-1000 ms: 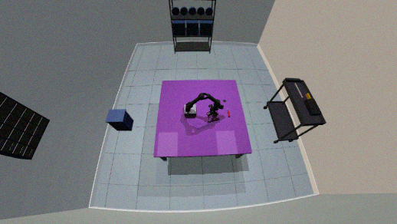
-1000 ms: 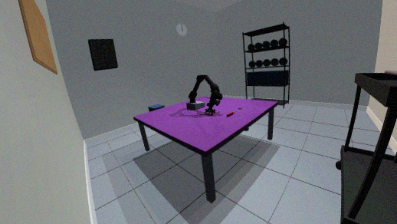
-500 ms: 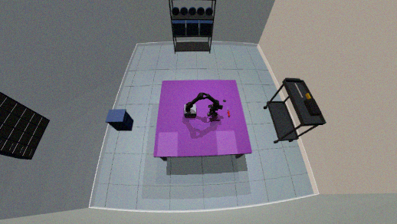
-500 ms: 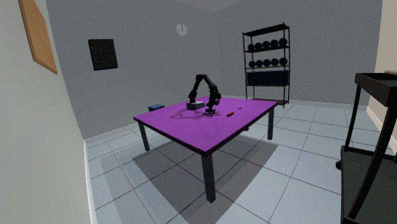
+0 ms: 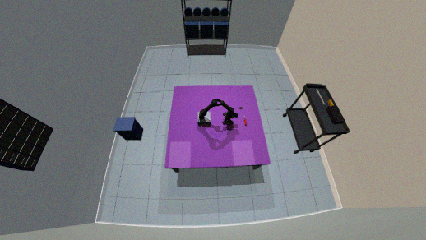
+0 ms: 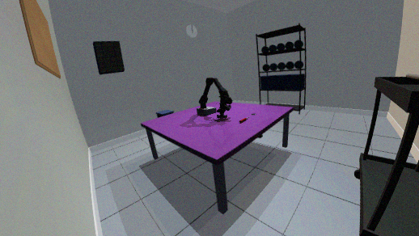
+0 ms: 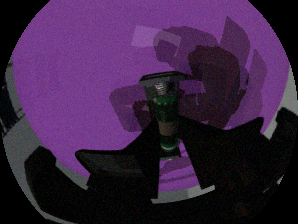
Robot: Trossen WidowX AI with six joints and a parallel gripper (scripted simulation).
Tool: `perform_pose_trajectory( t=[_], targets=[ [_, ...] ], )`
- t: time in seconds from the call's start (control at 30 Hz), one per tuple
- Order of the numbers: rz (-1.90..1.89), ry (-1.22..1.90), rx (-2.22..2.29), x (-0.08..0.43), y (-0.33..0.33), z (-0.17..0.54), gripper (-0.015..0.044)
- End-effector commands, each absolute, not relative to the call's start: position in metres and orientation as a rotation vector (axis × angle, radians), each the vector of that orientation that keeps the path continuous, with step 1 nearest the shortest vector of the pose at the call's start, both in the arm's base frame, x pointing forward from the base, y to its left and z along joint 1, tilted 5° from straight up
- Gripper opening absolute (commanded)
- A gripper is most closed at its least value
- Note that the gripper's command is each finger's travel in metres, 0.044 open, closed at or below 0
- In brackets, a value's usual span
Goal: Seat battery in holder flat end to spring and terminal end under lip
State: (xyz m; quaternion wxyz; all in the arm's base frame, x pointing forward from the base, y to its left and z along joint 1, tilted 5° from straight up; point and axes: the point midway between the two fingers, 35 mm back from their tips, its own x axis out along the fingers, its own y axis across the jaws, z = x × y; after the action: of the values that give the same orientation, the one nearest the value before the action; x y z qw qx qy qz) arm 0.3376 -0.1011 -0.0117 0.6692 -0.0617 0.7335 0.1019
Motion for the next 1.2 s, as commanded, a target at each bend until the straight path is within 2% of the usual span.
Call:
perform_pose_trajectory(
  t=[0.0,1.17],
  targets=[
    [0.24,1.614,-0.142,0.342,-0.099,-0.011,0.0067],
    [0.235,1.606,-0.149,0.326,-0.102,-0.014,0.0067]
  ],
)
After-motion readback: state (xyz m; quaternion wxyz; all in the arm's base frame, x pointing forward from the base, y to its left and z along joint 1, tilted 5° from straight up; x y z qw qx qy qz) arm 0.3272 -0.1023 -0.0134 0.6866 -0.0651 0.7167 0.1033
